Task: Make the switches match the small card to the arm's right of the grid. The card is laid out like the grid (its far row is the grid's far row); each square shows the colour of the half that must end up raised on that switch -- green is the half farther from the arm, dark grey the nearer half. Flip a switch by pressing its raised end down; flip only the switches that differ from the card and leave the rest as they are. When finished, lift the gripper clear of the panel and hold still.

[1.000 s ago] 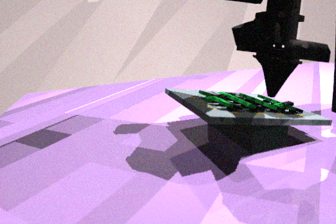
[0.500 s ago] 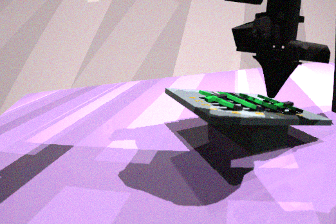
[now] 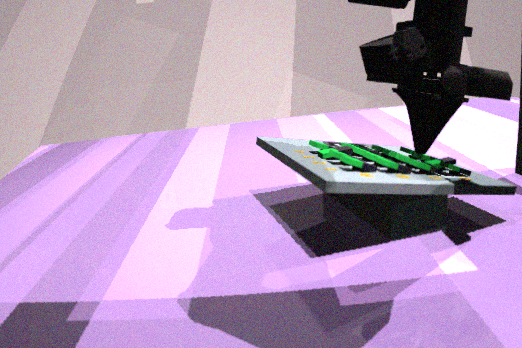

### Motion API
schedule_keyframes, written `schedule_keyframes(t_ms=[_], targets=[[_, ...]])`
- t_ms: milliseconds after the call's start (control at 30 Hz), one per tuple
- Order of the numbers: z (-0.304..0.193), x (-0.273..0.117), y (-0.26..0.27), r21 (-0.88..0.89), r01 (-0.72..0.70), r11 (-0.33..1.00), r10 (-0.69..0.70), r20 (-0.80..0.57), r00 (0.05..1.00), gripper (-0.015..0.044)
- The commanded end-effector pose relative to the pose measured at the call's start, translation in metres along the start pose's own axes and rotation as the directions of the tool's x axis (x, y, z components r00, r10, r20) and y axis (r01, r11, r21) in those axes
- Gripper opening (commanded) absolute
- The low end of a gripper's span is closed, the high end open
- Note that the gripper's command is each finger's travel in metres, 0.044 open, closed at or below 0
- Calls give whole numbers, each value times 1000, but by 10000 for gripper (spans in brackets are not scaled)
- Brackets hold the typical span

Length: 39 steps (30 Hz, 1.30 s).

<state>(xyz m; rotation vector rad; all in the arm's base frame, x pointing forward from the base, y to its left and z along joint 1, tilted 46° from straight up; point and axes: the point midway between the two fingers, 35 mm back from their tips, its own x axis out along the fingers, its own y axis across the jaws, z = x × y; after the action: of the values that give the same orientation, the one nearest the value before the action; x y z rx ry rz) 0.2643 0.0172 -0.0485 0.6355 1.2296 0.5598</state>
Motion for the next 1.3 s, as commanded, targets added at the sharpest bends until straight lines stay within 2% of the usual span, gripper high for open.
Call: schedule_keyframes(t_ms=[0,567,633,800,1267], targets=[[-1,1,0,5,-3,1000,3,-1,1000,0],[-1,3,0,5,-4,1000,4,-1,1000,0],[0,-6,-1,1,1,1000,-1,2,1000,0],[-3,-60,-1,5,0,1000,0,23,1000,0],[-2,-54,-26,5,1,1000,-1,19,1000,0]])
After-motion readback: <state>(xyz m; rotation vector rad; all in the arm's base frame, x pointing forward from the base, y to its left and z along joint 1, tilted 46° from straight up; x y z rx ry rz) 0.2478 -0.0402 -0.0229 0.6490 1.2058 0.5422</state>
